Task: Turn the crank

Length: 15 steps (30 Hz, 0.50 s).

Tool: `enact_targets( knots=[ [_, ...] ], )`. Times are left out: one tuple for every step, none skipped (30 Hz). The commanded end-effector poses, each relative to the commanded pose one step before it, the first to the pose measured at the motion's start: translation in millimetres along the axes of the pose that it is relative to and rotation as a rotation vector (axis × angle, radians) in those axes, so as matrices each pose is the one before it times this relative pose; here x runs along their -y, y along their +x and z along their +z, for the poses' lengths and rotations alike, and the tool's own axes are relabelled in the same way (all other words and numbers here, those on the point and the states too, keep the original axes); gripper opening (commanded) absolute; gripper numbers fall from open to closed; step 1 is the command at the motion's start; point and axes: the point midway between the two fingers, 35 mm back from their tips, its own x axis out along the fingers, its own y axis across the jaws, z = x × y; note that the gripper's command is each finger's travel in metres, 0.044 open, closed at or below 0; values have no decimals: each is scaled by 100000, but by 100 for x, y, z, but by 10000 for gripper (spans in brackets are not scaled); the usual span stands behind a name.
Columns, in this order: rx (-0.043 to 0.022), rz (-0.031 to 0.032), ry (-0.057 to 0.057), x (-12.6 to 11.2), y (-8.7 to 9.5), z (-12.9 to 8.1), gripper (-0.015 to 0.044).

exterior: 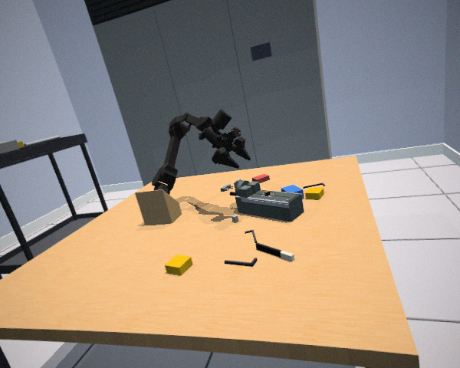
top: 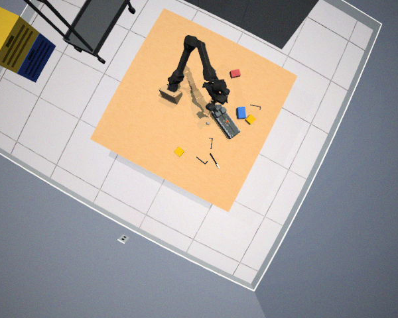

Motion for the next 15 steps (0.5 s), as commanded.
enact_targets(
  knots=[
    [-389, 3350, -2501, 796, 1093, 1106, 440],
    [-30, 982, -727, 270, 292, 295, 440],
    [-19, 983, -731, 284, 288, 285, 440],
    [-7, 983, -735, 298, 284, 275, 440],
    [5, 984, -739, 312, 280, 265, 440],
    [17, 984, -743, 326, 276, 254, 440],
    [28, 985, -747, 339, 271, 242, 440],
    [40, 983, -750, 352, 266, 230, 440],
    [41, 796, -610, 294, 211, 177, 440],
    [28, 477, -367, 181, 125, 102, 440],
    [0, 0, 0, 0, 0, 0, 440],
    [-7, -4, -6, 15, 101, -76, 440],
    [-20, -9, -16, 44, 302, -230, 440],
    [-26, -6, -22, 67, 494, -391, 440],
    [-20, 9, -21, 73, 598, -499, 440]
  ],
)
